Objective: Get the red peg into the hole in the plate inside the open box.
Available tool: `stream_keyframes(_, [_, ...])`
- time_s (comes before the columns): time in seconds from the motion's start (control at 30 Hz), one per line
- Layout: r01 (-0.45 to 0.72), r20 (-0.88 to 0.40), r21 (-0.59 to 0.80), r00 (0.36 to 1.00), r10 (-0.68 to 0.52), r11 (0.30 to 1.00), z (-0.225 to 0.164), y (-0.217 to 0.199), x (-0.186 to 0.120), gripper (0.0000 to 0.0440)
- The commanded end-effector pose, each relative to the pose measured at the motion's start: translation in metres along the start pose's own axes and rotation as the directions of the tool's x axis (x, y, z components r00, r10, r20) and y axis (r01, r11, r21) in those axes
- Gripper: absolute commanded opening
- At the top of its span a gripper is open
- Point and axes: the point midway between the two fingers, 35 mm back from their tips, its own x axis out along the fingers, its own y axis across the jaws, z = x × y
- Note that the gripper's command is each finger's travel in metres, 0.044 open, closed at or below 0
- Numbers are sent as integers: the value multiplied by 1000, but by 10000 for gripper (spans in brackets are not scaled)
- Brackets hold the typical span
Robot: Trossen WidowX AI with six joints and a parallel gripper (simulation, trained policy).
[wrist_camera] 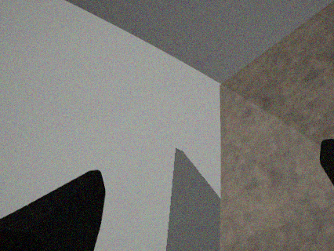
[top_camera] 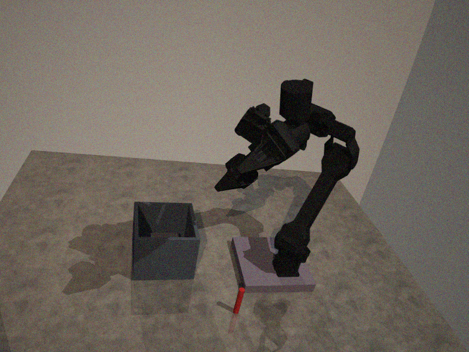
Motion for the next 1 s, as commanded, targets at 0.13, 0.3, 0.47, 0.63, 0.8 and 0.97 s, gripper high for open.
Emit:
stream_keyframes(0.13, [235,-145,140,966,-215,962,-22,-66,22,440])
stream_keyframes(0.3, [352,-240,213,923,-300,911,-39,-98,27,440])
stream_keyframes(0.47, [460,-336,274,869,-364,845,-58,-126,27,440])
stream_keyframes(0.63, [567,-430,321,801,-417,759,-78,-151,22,440])
stream_keyframes(0.8, [672,-521,354,719,-460,651,-99,-172,14,440])
stream_keyframes(0.97, [769,-606,370,625,-492,522,-121,-190,3,440])
